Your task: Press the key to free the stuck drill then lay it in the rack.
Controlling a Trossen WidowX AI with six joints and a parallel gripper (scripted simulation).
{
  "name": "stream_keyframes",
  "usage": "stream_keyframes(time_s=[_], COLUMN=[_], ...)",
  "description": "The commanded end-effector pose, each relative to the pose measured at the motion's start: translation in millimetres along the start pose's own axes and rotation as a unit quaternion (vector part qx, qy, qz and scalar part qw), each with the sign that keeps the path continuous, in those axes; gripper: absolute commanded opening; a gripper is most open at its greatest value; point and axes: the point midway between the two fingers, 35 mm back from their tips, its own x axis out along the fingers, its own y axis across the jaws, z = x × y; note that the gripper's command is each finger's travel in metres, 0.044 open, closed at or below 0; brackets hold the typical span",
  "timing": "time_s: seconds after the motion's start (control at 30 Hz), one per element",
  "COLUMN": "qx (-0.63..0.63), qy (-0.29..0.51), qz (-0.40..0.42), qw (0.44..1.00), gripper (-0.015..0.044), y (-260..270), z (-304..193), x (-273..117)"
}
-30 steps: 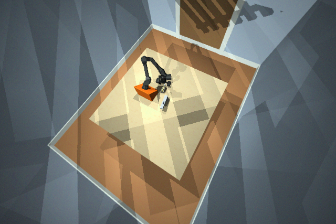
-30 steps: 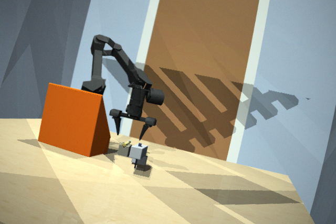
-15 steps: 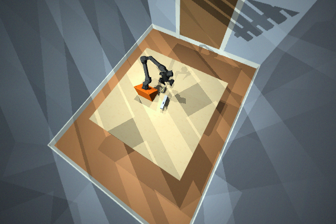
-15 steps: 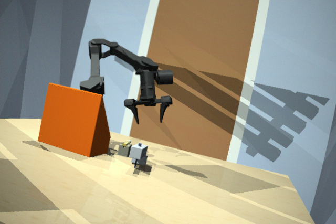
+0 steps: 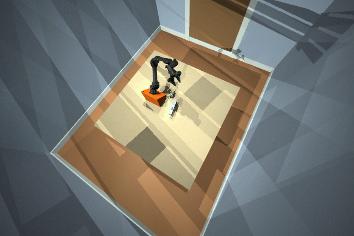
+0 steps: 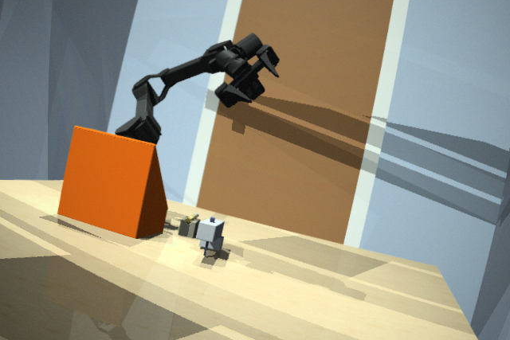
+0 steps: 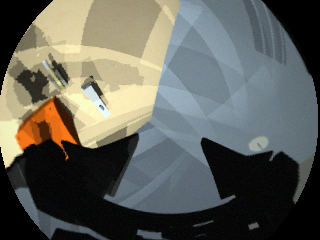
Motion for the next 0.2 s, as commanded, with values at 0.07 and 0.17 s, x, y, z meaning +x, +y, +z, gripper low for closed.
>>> stream_keyframes(time_s=[0.07, 0.17], qx=[0.022, 0.038], qy=[0.139, 0.221], qz=[-0.105, -0.151], qw=[0.984, 0.963], gripper=[0.0440, 0.0440], y=[-51, -67], z=[-57, -86], x=[-64, -106])
